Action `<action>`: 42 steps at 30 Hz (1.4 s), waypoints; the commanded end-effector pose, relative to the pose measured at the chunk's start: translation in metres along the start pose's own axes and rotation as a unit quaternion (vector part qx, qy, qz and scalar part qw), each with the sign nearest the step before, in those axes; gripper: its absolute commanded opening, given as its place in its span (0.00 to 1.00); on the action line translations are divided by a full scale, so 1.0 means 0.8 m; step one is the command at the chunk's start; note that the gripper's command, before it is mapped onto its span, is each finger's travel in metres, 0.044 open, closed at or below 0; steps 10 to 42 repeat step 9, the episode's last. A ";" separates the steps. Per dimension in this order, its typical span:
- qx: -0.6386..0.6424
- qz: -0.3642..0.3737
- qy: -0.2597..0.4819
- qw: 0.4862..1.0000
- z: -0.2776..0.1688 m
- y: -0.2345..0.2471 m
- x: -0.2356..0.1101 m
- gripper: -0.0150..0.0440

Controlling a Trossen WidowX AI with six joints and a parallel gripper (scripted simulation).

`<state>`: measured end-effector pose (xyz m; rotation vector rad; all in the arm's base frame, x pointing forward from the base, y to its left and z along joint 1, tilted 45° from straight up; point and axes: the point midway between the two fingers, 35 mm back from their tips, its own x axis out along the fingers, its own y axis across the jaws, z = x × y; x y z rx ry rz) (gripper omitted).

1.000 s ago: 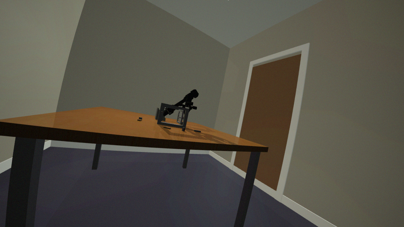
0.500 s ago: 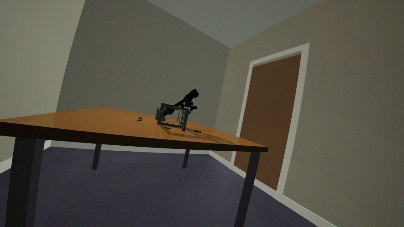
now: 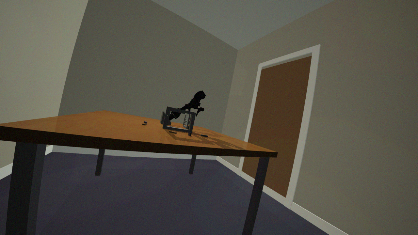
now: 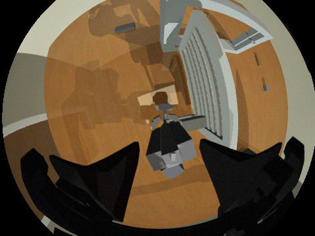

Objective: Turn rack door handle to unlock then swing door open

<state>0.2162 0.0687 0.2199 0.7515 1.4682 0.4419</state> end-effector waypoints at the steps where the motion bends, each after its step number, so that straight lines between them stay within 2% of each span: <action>1: -0.005 -0.003 -0.016 1.000 0.001 0.000 -0.010 0.75; 9: -0.007 -0.006 -0.043 0.999 0.000 0.000 -0.026 0.75; 42: -0.007 -0.006 -0.043 0.999 0.000 0.000 -0.026 0.75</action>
